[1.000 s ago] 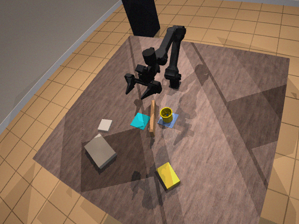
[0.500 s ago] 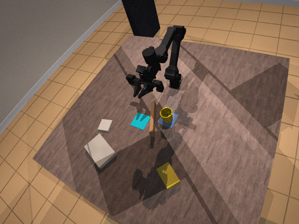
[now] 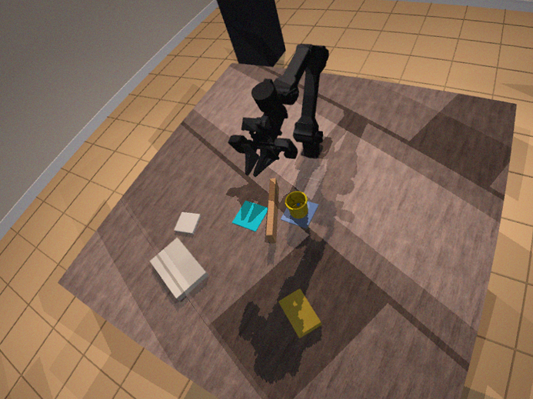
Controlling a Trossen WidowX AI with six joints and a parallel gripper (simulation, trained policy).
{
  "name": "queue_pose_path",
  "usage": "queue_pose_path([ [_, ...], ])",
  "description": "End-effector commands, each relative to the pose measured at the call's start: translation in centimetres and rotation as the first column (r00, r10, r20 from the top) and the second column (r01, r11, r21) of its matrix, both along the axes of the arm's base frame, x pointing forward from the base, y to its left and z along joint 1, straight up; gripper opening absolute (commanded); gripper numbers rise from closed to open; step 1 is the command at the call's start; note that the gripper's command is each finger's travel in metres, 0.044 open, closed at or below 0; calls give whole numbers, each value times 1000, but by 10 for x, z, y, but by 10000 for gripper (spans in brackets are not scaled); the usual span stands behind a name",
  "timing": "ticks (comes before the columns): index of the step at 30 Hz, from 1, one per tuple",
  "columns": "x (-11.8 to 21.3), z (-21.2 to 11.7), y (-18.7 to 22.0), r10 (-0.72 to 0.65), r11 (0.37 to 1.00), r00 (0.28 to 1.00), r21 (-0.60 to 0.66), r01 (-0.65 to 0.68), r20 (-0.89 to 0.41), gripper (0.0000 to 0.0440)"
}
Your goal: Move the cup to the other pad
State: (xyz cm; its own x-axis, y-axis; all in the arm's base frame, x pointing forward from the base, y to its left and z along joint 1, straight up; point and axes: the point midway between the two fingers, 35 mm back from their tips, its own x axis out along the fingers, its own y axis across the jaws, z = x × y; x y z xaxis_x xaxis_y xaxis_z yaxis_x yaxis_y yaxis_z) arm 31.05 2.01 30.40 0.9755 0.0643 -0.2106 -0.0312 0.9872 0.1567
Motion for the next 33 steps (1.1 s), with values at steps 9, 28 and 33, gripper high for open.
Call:
queue_pose_path([
  [9, -1, 2, 15, 21, 991, 991, 131, -4, -131, 119],
  [28, -7, -3, 37, 37, 938, 924, 332, 99, -382, 139],
  [33, -10, -6, 43, 38, 917, 892, 370, 148, -451, 142],
])
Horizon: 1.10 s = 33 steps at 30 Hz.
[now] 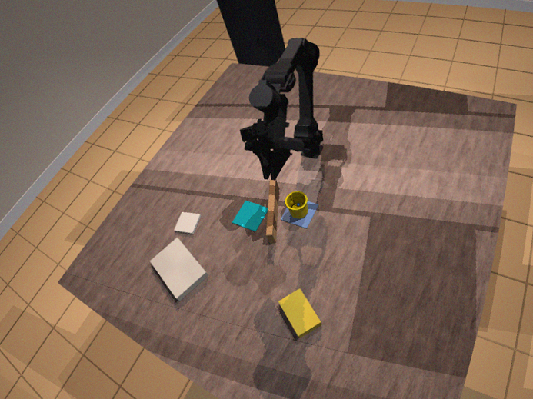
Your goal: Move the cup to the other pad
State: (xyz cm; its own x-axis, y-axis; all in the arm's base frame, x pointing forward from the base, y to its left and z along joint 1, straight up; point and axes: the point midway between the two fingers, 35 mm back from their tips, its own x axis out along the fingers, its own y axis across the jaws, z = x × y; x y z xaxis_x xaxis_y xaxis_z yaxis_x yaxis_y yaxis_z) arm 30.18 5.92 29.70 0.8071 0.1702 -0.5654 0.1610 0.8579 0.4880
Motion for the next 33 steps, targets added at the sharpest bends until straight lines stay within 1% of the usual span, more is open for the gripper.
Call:
queue_pose_path([
  [1, -1, 0, 5, -13, 999, 999, 38, 15, -49, 143],
  [9, -6, -6, 13, -53, 992, 982, 101, 72, -180, 147],
  [17, -12, -13, 19, -95, 981, 946, 135, 142, -309, 150],
  [25, -18, -22, 22, -140, 967, 893, 133, 215, -428, 146],
  [33, -24, -34, 20, -187, 956, 827, 97, 278, -530, 141],
])
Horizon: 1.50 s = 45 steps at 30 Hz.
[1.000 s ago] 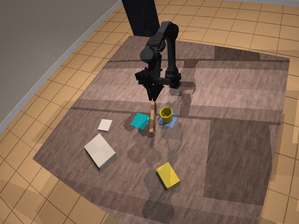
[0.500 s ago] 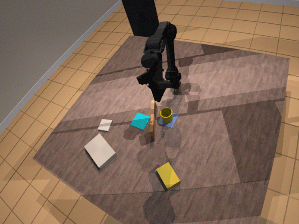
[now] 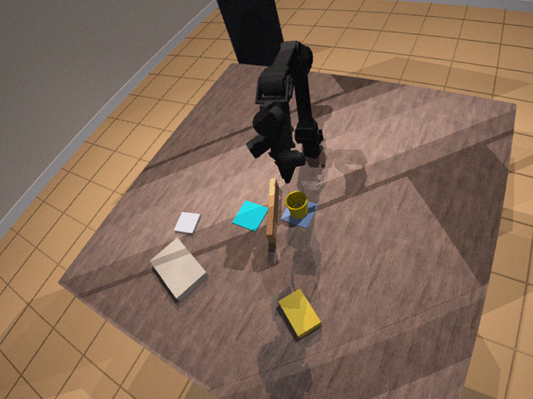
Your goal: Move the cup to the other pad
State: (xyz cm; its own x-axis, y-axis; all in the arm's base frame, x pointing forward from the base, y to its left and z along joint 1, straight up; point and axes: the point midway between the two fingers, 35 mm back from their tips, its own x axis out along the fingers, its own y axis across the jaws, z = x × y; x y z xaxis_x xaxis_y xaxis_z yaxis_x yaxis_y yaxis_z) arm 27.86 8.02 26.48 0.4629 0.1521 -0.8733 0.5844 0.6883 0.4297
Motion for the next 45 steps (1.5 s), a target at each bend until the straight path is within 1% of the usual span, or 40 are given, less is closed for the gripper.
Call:
queue_pose_path([
  [1, -2, -3, -1, -25, 1000, 999, -7, 24, -45, 142],
  [13, -10, -28, -9, -86, 995, 972, -59, 75, -218, 153],
  [26, -19, -58, -18, -159, 984, 910, -135, 115, -382, 154],
  [34, -24, -77, -22, -208, 974, 871, -180, 141, -444, 162],
  [45, -30, -106, -25, -262, 959, 827, -230, 165, -498, 168],
])
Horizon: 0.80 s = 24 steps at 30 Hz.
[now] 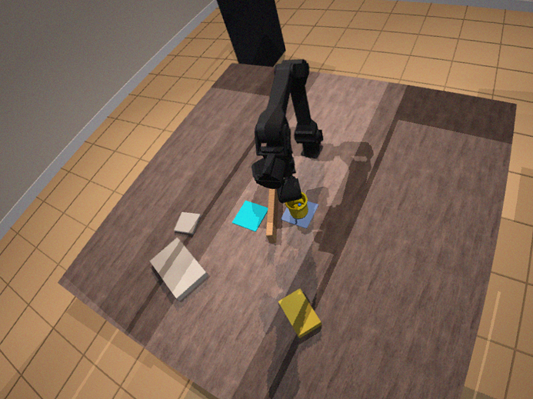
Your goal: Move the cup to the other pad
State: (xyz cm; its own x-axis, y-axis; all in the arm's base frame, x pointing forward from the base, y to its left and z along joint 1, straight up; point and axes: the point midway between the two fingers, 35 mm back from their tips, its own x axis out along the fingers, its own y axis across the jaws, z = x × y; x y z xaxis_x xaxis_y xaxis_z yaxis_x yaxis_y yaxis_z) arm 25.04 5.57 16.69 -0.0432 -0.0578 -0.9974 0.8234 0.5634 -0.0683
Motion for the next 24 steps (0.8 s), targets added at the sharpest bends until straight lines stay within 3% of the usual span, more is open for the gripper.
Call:
queue_pose_path([
  [1, -2, -11, -1, -13, 1000, 1000, -16, 13, -24, 169],
  [24, -13, -80, -2, -2, 998, 995, -66, -5, -100, 176],
])
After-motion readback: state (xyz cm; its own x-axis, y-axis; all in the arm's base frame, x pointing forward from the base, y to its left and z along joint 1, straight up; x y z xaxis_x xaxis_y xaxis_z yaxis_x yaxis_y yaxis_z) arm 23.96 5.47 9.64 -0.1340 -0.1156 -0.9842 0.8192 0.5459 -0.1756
